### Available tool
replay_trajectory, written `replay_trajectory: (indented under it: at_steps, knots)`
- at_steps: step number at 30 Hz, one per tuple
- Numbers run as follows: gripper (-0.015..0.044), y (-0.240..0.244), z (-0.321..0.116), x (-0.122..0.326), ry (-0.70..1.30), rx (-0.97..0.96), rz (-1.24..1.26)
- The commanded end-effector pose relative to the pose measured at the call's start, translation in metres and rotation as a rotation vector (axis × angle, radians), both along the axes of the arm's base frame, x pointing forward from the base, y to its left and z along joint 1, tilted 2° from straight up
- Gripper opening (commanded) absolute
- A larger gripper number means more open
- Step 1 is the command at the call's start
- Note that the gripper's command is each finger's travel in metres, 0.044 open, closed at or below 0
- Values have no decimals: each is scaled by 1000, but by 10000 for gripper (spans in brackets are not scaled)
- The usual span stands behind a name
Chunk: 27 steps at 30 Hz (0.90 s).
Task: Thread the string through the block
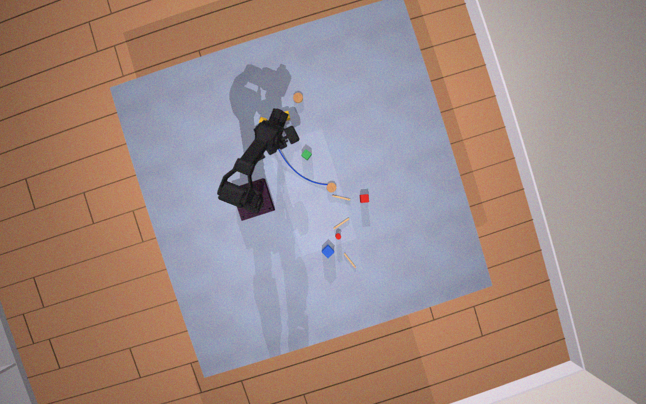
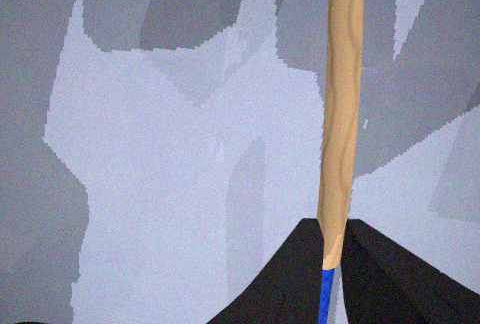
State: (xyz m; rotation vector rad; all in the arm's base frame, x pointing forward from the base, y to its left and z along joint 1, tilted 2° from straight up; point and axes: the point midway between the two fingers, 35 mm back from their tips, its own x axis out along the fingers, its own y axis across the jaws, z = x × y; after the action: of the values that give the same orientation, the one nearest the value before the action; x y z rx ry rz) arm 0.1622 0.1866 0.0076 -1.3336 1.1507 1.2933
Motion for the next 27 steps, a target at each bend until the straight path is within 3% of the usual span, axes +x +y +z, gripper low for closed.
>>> replay_trajectory:
  at_steps: [1,27]
  knots:
    - [0,1,7,1,-2,2,-1]
    - [0,1,41,0,-2,2,-1]
